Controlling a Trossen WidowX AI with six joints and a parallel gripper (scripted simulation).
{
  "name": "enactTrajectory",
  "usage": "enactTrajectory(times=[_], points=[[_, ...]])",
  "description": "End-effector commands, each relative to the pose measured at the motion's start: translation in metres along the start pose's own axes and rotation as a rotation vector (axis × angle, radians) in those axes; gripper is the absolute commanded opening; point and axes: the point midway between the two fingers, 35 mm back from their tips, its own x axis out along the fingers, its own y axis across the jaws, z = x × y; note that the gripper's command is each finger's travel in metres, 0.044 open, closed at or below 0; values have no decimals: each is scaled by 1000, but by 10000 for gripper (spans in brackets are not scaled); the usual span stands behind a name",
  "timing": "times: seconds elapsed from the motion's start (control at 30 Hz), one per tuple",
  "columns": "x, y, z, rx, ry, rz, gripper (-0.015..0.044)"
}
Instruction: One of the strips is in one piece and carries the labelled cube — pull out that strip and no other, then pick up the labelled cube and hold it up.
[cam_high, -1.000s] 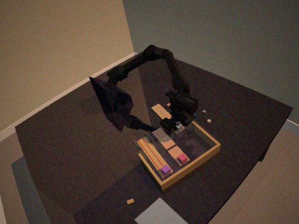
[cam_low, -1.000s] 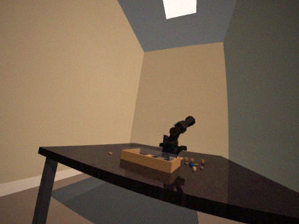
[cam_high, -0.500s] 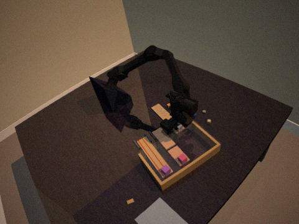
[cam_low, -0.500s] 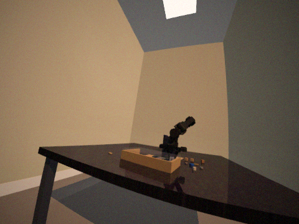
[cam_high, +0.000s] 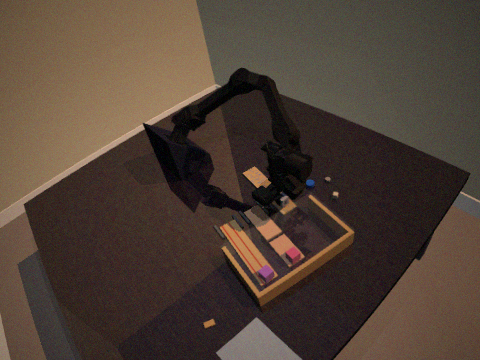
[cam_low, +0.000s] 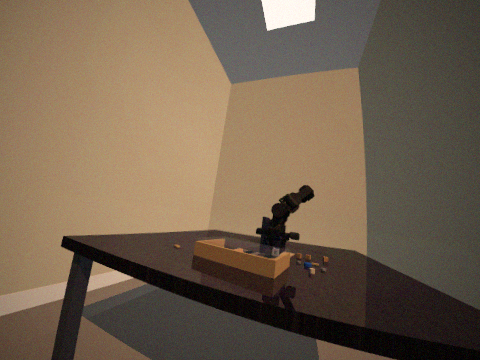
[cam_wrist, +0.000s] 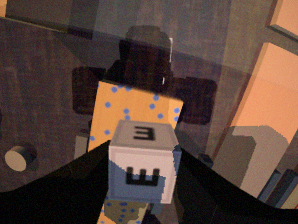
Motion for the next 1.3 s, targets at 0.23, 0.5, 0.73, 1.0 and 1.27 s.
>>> enactTrajectory(times=[0.23, 0.5, 0.73, 1.0, 1.27], points=[[-25, -11, -38, 3, 8, -2, 0], [-28, -15, -52, 4, 9, -2, 0], [-29, -22, -75, 5, 10, -2, 0], [-30, -30, -104, 6, 11, -3, 0], [-28, -37, -134, 7, 12, -2, 0]])
